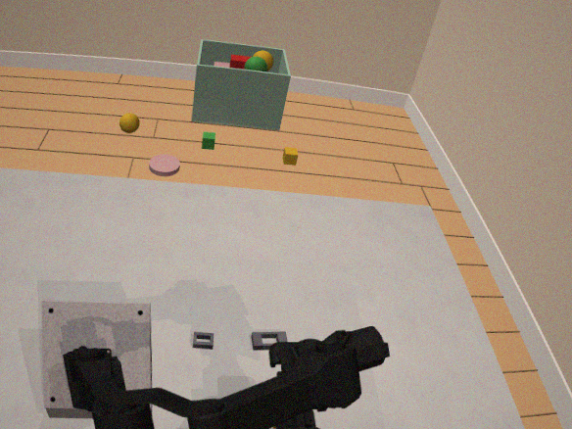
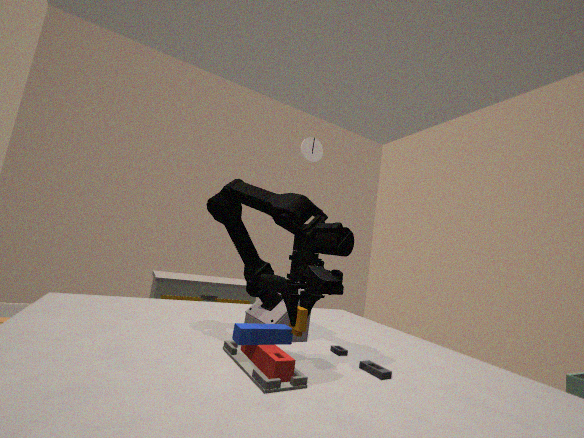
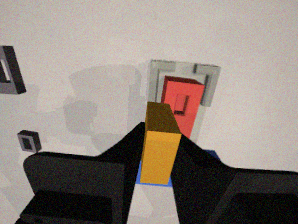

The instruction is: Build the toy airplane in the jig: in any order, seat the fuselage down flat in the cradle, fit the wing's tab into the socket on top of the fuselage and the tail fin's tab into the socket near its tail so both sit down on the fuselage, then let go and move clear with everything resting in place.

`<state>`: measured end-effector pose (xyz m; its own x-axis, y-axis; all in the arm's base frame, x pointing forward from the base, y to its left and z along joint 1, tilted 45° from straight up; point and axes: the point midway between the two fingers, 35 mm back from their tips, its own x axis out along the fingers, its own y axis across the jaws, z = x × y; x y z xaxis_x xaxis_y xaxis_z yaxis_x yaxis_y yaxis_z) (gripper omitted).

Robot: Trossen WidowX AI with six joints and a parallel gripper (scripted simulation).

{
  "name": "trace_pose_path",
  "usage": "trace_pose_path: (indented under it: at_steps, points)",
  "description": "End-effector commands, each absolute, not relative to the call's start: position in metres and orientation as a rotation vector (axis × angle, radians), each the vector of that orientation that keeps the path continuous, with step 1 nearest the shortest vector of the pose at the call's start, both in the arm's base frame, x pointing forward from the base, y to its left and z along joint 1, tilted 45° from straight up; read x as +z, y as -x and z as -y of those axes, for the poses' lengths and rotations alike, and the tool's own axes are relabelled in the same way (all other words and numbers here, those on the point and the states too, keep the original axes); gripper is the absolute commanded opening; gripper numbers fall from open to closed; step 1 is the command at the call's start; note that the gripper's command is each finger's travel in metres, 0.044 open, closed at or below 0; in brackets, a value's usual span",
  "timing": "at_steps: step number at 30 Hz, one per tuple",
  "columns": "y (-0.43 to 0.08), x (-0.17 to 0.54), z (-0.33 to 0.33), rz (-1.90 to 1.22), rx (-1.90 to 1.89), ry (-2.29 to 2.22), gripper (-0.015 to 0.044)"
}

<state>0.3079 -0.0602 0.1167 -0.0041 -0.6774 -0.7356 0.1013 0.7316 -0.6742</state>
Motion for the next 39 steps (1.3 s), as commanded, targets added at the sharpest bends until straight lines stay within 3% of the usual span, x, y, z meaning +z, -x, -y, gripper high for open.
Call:
trace_pose_path:
  at_steps: [1, 10, 13, 39]
  points:
    - [-0.309, 0.125, 0.070, -1.450, -0.660, 0.516, 0.0000]
    - [-0.306, 0.136, 0.087, -1.455, -0.674, 0.536, 0.0000]
    - [-0.306, 0.136, 0.087, -1.455, -0.674, 0.536, 0.0065]
    - [-0.307, 0.132, 0.093, -1.454, -0.674, 0.536, 0.0065]
